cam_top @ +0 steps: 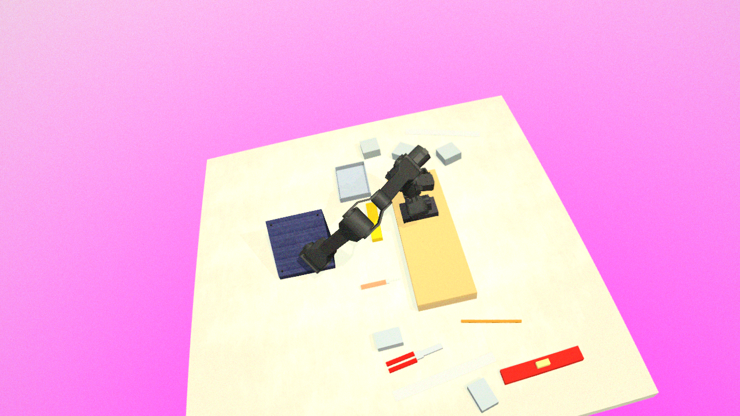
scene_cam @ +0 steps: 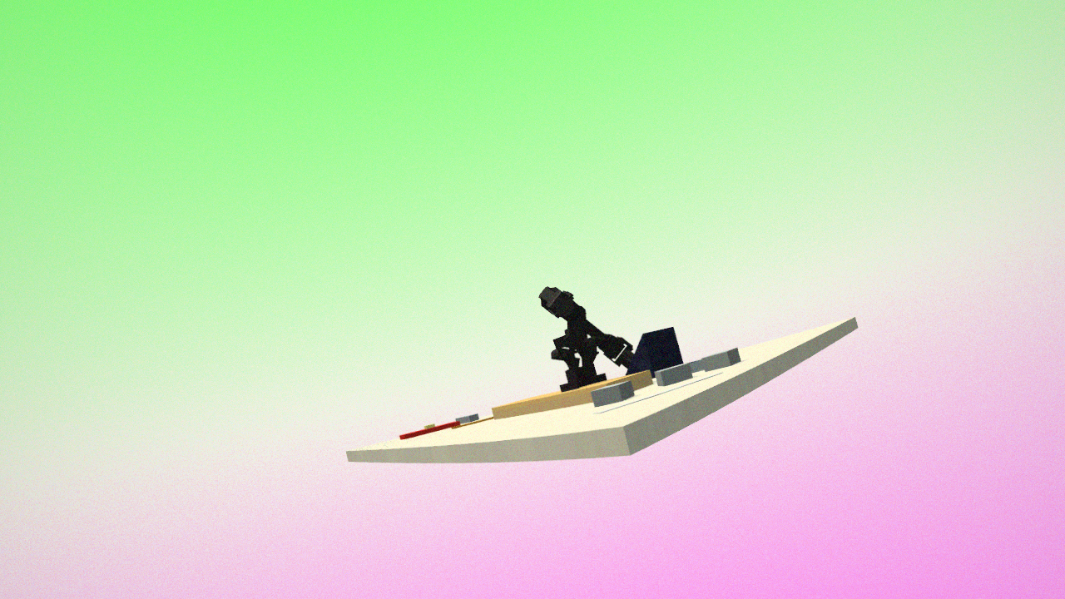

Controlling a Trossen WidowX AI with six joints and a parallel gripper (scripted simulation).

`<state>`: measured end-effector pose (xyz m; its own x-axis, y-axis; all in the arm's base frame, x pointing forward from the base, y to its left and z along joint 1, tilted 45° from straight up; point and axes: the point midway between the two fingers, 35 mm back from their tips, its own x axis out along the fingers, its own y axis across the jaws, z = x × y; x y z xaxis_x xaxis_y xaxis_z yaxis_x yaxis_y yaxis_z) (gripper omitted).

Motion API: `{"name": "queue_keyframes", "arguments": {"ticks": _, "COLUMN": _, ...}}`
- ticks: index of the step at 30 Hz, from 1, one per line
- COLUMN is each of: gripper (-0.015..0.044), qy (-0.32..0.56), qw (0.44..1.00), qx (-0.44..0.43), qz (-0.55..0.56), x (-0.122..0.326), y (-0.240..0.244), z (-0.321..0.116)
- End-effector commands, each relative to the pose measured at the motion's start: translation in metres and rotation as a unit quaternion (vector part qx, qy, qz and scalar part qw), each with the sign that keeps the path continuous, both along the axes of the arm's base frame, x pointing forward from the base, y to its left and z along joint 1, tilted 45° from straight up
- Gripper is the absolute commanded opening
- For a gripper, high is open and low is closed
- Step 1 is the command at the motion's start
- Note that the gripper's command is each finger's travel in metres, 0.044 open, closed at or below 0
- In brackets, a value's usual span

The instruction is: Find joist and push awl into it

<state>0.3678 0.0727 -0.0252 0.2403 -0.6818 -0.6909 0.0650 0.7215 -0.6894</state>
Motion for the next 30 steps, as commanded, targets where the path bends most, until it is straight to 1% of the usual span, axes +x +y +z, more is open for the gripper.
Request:
{"name": "queue_keyframes", "arguments": {"ticks": 1, "gripper": 0.0, "qy": -0.001, "qw": 1.0, "qx": -0.004, "qz": -0.001, "x": -0.001, "y": -0.012, "z": 0.011}}
{"name": "queue_keyframes", "arguments": {"ticks": 30, "gripper": 0.0, "qy": 0.0, "qw": 1.0, "qx": -0.006, "qz": -0.001, "x": -0.007, "y": -0.075, "z": 0.071}}
